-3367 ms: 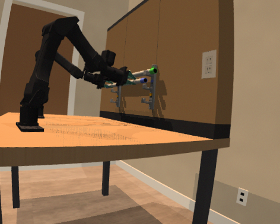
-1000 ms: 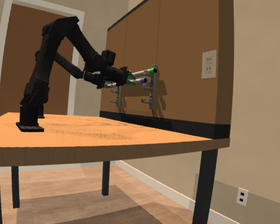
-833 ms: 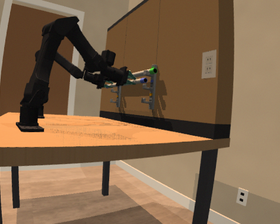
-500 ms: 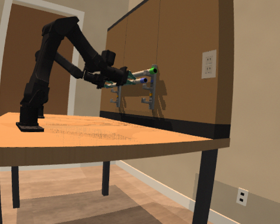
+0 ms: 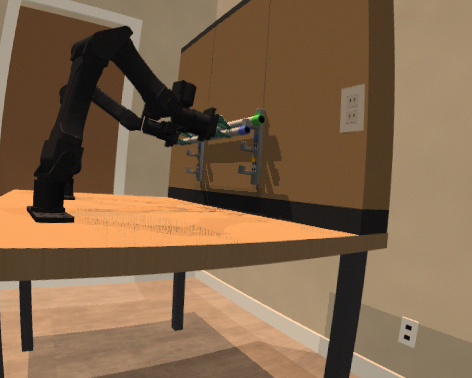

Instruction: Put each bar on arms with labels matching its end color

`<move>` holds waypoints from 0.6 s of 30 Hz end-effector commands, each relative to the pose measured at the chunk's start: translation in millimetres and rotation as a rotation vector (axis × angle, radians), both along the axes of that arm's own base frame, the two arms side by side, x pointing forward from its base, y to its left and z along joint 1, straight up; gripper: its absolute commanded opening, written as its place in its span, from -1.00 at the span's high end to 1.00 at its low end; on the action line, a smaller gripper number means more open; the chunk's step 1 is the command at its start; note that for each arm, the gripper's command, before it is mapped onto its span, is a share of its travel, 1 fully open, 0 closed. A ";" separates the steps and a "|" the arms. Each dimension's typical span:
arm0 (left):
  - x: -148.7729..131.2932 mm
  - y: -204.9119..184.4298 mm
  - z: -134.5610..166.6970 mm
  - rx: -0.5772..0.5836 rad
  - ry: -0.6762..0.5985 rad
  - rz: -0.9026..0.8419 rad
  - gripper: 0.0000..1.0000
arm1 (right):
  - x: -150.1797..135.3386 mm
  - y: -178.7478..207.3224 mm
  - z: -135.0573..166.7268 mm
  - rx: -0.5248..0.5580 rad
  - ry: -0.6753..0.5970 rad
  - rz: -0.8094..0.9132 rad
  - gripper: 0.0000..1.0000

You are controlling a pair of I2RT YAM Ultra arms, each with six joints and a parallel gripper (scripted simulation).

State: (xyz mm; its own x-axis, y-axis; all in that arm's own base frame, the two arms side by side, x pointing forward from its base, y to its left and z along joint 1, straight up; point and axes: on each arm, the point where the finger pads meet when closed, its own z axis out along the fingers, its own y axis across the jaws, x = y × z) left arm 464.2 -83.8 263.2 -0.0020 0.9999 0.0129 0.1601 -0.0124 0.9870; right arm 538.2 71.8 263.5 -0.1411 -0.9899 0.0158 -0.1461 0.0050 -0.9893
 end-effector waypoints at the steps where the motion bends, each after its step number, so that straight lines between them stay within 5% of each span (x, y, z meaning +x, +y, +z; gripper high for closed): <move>1: 14.0 2.6 59.6 -0.014 -0.166 0.011 1.00 | 12.2 -3.7 59.4 -0.005 -0.152 -0.007 1.00; 18: 27.7 2.9 49.8 -0.013 -0.162 0.011 1.00 | 25.8 -5.6 49.5 -0.004 -0.149 -0.007 1.00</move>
State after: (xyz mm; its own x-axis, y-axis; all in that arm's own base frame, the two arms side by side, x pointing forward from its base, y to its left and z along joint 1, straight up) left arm 474.8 -84.6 244.1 -0.0030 0.9998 0.0181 0.1932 -0.0171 0.9810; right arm 548.2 69.3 244.1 -0.1428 -0.9895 0.0210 -0.1766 0.0046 -0.9843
